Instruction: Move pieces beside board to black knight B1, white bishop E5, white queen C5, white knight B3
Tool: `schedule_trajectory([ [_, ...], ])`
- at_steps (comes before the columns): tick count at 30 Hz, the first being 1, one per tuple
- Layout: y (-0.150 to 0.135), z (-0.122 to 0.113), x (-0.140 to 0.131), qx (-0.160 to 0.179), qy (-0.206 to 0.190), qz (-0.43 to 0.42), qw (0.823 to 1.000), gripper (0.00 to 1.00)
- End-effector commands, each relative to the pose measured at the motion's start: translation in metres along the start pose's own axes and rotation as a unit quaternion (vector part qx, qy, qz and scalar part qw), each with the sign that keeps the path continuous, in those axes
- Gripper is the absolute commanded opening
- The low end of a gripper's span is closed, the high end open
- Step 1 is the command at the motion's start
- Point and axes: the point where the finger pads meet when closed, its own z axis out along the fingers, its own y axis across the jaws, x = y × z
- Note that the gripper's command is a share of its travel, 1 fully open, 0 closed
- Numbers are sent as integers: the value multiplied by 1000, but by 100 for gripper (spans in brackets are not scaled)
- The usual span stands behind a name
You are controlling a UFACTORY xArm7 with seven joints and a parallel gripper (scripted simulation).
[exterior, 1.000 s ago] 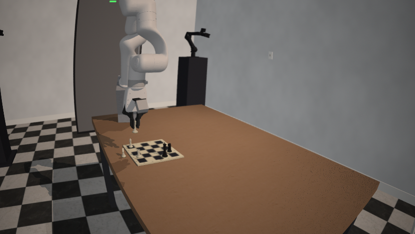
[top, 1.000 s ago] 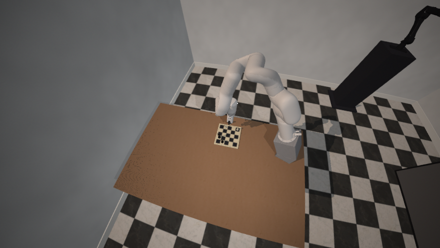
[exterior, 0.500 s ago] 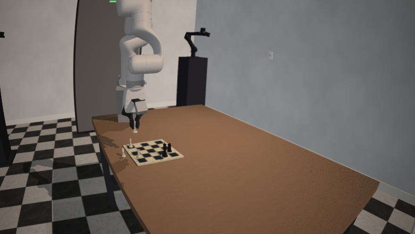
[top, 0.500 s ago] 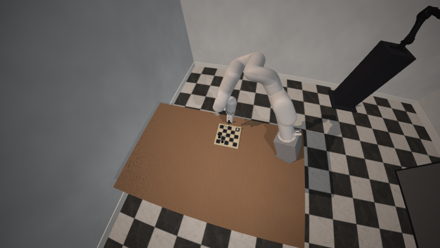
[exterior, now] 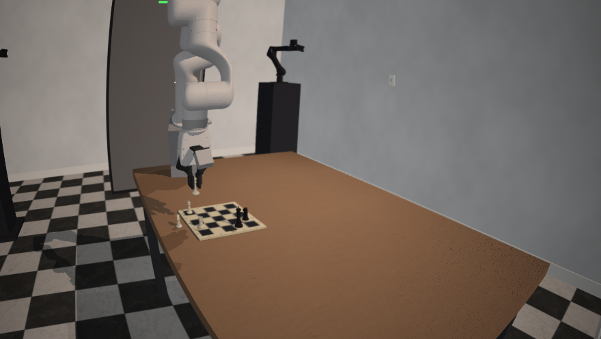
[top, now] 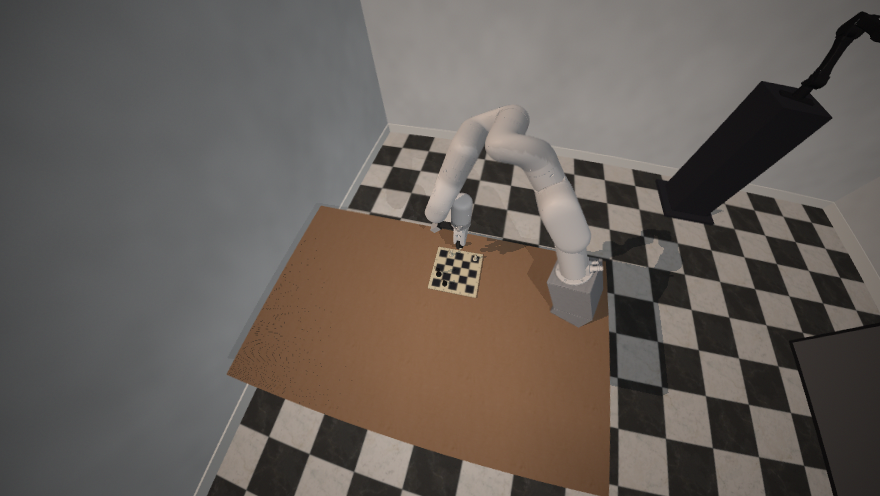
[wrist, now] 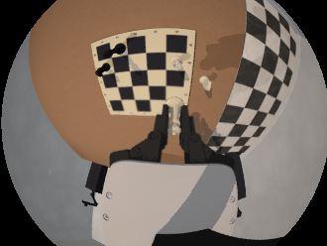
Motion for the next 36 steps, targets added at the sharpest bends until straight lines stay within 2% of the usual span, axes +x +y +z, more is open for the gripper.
schedule_trajectory([
  [1,0,2,1,1,1,0,1000,0],
  [36,0,27,1,1,1,0,1000,0],
])
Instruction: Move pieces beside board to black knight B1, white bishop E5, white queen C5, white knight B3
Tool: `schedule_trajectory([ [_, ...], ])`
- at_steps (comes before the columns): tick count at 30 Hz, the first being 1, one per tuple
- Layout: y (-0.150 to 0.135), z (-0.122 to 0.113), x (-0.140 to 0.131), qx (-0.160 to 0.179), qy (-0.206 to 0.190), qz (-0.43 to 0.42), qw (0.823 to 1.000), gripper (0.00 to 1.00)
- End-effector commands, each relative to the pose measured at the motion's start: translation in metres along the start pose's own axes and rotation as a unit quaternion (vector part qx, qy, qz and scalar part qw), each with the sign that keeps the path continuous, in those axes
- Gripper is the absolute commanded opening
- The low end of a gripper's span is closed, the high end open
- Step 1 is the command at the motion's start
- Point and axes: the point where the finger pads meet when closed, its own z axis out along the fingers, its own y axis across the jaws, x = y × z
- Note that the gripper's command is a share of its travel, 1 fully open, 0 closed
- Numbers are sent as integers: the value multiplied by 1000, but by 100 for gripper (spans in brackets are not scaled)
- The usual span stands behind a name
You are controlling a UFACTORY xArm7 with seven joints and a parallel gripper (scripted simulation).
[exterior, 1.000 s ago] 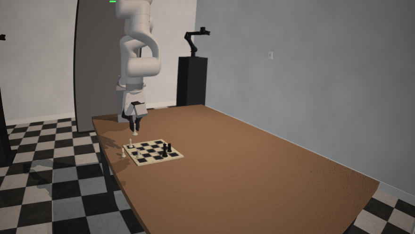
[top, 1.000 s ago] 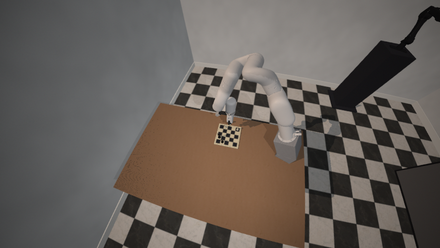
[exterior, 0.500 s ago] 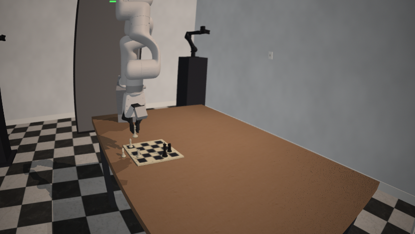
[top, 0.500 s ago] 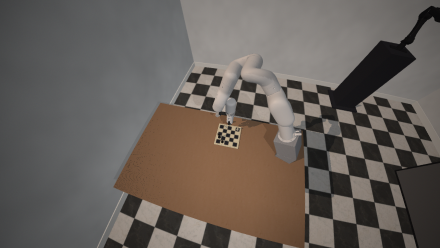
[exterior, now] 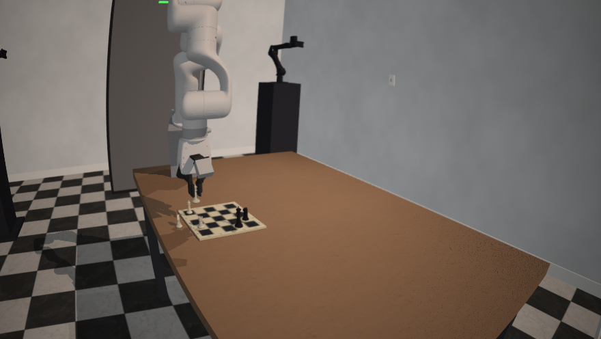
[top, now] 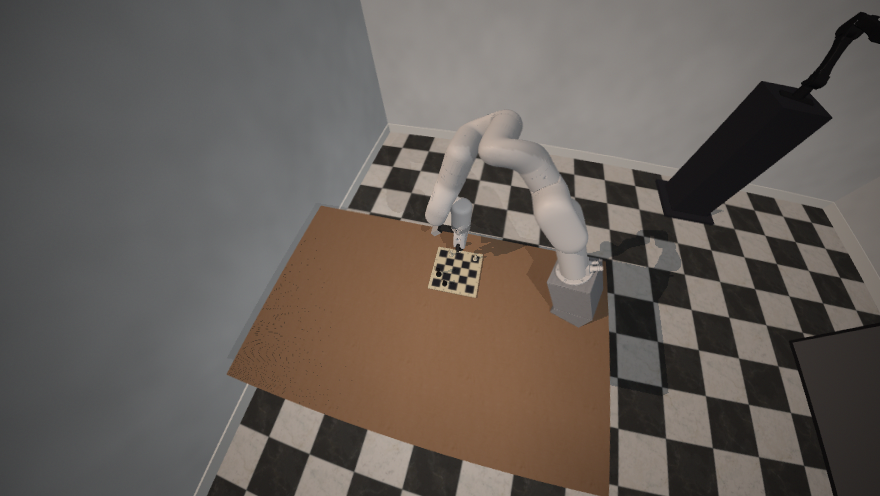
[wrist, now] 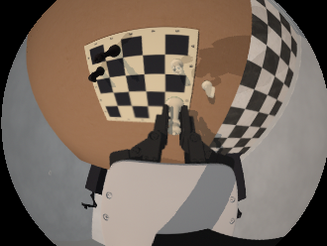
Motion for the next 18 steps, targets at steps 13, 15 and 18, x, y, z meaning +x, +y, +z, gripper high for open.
schedule_trajectory([
  [13,0,23,1,0,1,0,1000,0],
  [15,0,28,1,0,1,0,1000,0],
  [18,0,37,1,0,1,0,1000,0],
])
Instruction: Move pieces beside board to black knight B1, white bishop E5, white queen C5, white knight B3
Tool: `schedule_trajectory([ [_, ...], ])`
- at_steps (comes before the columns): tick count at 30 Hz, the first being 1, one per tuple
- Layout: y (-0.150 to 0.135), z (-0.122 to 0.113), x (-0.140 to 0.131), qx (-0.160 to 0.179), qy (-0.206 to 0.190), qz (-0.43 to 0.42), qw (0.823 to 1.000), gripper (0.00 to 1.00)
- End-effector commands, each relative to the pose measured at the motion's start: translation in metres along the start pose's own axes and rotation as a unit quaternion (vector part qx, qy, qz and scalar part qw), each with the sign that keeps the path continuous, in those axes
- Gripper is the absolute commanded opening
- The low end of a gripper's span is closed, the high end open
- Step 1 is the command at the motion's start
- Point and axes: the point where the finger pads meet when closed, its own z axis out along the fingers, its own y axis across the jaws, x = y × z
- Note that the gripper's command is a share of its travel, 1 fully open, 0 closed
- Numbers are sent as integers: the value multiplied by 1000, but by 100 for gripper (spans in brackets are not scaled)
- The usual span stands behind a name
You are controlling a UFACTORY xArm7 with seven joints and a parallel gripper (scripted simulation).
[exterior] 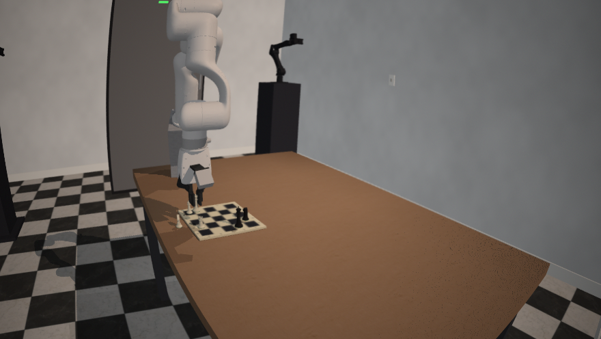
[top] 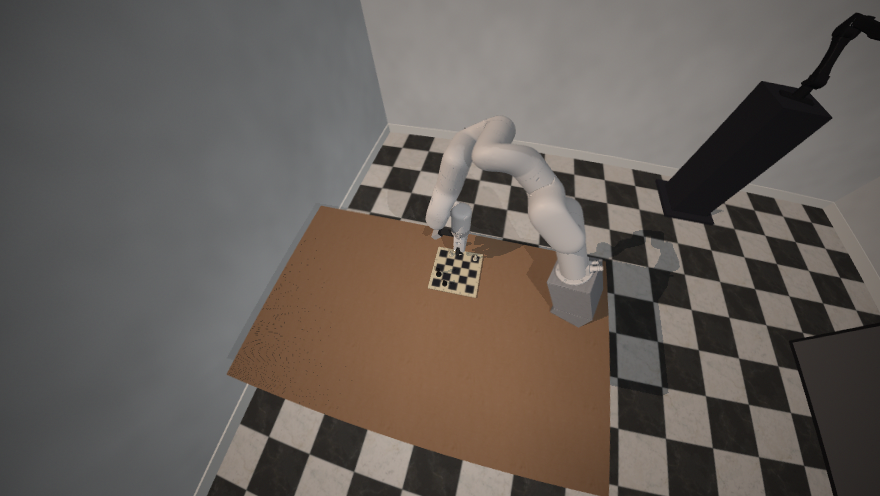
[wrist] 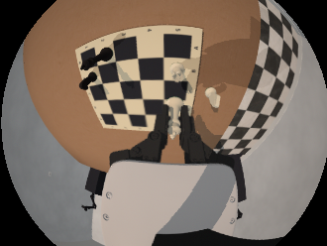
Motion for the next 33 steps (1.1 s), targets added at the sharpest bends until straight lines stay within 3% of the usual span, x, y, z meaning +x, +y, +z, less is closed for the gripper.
schedule_trajectory([
  [1,0,11,1,0,1,0,1000,0],
  [13,0,31,1,0,1,0,1000,0],
  [33,0,33,1,0,1,0,1000,0],
])
